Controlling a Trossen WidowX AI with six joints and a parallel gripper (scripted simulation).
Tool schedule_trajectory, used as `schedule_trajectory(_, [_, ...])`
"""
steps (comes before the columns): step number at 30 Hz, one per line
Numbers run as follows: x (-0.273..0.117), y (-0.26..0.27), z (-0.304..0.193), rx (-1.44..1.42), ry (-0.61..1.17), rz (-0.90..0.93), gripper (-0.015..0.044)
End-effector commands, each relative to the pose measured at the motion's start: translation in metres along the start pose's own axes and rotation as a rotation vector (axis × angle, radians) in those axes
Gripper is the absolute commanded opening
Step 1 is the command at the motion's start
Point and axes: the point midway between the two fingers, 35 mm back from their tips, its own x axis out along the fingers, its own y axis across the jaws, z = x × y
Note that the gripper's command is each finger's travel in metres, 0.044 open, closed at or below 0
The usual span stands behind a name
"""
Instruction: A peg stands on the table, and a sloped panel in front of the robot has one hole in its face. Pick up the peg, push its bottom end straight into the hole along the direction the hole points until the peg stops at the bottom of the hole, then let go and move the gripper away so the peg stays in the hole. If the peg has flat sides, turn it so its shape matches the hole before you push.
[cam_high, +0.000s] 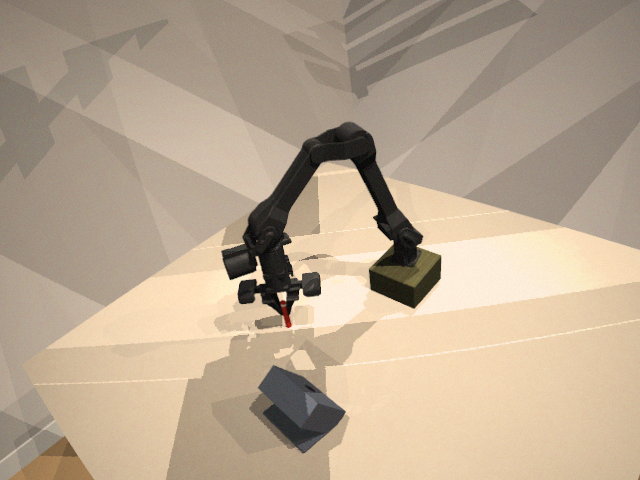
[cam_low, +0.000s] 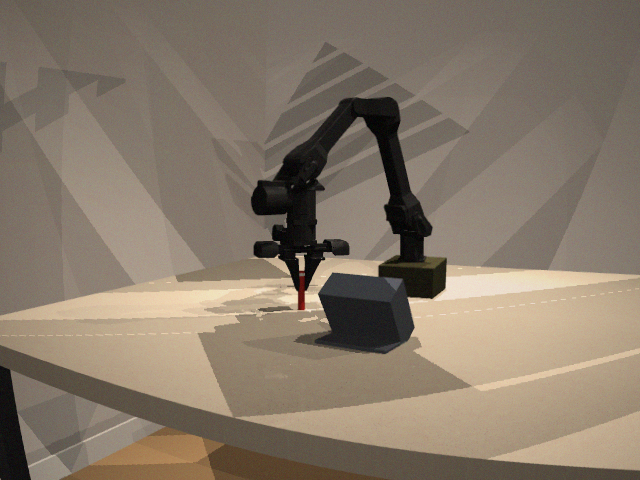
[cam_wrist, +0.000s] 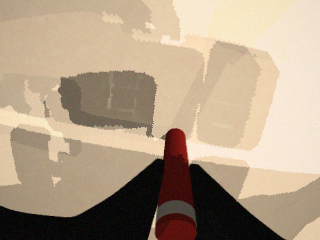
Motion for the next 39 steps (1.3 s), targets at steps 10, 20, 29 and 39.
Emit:
schedule_trajectory(10, [-0.039,0.002,0.000,0.002,0.002,0.000,0.0000])
schedule_trajectory(20, [-0.080,-0.003,0.003,0.004,0.002,-0.002,0.0000])
schedule_trajectory(29, [-0.077,-0.005,-0.005,-0.012,-0.002,0.030,0.0000])
schedule_trajectory(39, [-0.073,-0.008,-0.017,-0.036,-0.005,0.081,0.0000])
